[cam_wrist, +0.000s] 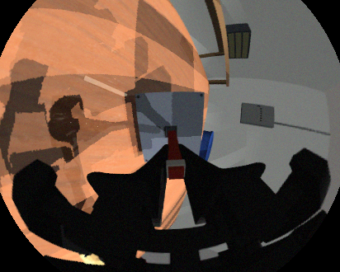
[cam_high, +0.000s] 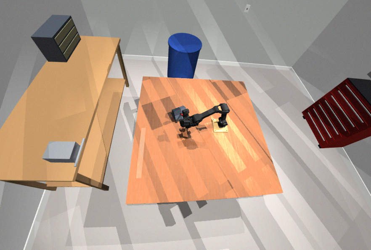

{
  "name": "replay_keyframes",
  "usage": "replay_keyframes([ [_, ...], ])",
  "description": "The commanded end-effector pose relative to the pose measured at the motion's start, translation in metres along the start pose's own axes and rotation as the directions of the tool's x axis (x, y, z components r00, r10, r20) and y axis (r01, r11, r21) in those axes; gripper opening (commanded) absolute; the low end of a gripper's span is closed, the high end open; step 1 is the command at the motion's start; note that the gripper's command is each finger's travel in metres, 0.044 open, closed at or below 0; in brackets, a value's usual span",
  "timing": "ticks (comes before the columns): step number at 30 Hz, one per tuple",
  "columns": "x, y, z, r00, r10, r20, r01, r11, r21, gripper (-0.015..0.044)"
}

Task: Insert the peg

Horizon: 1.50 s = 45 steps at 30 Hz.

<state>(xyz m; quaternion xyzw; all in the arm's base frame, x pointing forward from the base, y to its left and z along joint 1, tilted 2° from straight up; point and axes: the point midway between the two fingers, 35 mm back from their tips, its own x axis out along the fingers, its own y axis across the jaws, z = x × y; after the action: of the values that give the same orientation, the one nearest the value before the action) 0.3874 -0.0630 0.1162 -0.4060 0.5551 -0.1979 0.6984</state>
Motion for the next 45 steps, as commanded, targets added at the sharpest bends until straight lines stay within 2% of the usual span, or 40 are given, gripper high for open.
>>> replay_keyframes([
  [1,0.001,-0.001,0.001,1.0,-0.001,0.003,0.001,1.0,0.006,0.0],
  [45,0.026,0.001,0.0,1.0,-0.003,0.003,0.003,1.0,0.005,0.0],
])
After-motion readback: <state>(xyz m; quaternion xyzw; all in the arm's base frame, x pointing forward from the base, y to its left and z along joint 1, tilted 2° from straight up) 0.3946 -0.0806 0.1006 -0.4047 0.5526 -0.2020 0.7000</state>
